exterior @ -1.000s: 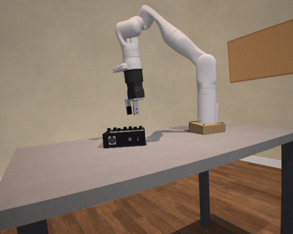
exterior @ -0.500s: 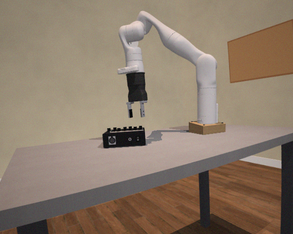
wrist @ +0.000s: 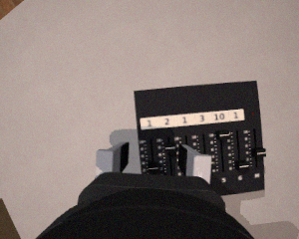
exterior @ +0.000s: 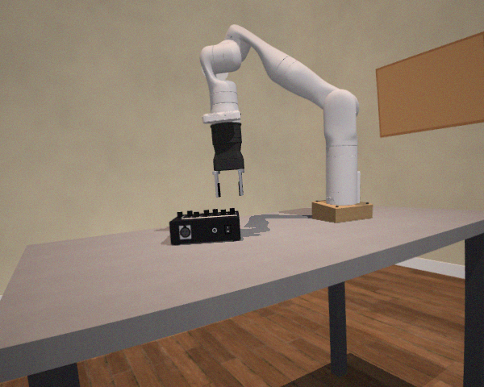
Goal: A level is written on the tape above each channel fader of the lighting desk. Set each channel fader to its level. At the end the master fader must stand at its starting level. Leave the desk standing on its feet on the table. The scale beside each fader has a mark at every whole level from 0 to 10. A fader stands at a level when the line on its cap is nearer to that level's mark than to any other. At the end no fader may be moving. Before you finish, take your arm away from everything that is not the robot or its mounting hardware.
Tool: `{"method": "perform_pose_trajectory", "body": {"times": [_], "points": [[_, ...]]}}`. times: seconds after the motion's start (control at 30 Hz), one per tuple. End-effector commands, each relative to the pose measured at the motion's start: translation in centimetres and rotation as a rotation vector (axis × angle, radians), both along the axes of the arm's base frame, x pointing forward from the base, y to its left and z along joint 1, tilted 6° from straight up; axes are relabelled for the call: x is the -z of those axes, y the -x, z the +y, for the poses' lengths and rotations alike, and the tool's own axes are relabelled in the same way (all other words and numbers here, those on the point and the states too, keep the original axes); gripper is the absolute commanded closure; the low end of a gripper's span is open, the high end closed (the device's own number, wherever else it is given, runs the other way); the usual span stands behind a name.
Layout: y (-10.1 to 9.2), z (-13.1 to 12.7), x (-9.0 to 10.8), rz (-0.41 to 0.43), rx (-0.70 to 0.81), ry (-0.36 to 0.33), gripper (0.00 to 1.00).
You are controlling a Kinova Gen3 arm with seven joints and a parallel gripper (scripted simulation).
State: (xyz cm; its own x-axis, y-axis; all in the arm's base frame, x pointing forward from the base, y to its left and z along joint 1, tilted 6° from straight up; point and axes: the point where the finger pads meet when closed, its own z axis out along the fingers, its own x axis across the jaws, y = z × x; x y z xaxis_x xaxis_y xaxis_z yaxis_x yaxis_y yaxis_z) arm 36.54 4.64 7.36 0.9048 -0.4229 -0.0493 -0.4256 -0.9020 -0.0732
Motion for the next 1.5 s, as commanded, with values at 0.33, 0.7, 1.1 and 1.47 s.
{"method": "perform_pose_trajectory", "body": {"times": [0.33, 0.7, 1.1, 1.47], "points": [[0.35, 0.07, 0.19, -0.023, -0.119, -0.011, 0.00], [0.38, 0.09, 0.21, -0.027, -0.137, -0.012, 0.00], [0.38, 0.09, 0.21, -0.027, -0.137, -0.012, 1.00], [0.38, 0.09, 0.21, -0.027, -0.137, -0.012, 1.00]]}}
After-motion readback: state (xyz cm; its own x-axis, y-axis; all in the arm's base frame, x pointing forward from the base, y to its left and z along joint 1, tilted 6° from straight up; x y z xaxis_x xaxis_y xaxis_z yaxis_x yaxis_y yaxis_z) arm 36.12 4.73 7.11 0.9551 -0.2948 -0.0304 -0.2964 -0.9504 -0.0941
